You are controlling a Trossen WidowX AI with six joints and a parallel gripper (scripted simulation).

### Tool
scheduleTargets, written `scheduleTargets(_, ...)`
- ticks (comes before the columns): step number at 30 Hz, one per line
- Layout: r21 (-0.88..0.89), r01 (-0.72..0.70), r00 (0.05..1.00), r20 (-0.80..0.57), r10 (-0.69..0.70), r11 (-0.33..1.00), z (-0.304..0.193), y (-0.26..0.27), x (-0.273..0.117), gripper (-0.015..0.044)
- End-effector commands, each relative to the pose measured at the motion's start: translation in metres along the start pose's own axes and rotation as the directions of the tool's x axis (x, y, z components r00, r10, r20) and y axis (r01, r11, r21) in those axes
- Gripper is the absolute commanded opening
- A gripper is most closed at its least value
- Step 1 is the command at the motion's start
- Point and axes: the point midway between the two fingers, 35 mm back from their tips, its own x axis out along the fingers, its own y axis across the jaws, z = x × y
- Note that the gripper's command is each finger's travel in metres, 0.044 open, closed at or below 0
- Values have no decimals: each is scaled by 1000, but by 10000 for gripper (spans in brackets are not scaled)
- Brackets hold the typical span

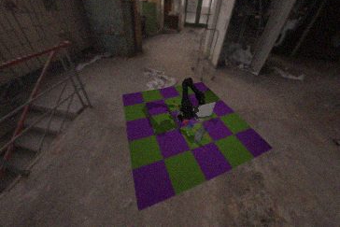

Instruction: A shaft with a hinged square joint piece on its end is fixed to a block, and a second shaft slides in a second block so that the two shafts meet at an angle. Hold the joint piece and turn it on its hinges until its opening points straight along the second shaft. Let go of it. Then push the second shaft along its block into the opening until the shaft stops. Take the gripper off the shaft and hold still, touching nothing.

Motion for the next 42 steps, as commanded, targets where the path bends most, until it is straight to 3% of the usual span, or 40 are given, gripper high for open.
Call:
scheduleTargets(1, -100, -7, 1000, -10, 6, 995, 0, 3, -11, 440)
scheduleTargets(10, -395, -22, 999, -36, 9, 919, 1, 6, -38, 440)
scheduleTargets(19, -652, -48, 998, -62, 10, 756, 4, 7, -65, 440)
scheduleTargets(31, -897, -91, 995, -96, 10, 432, 10, 5, -101, 440)
scheduleTargets(42, -989, -126, 992, -125, 8, 75, 18, -1, -133, 440)
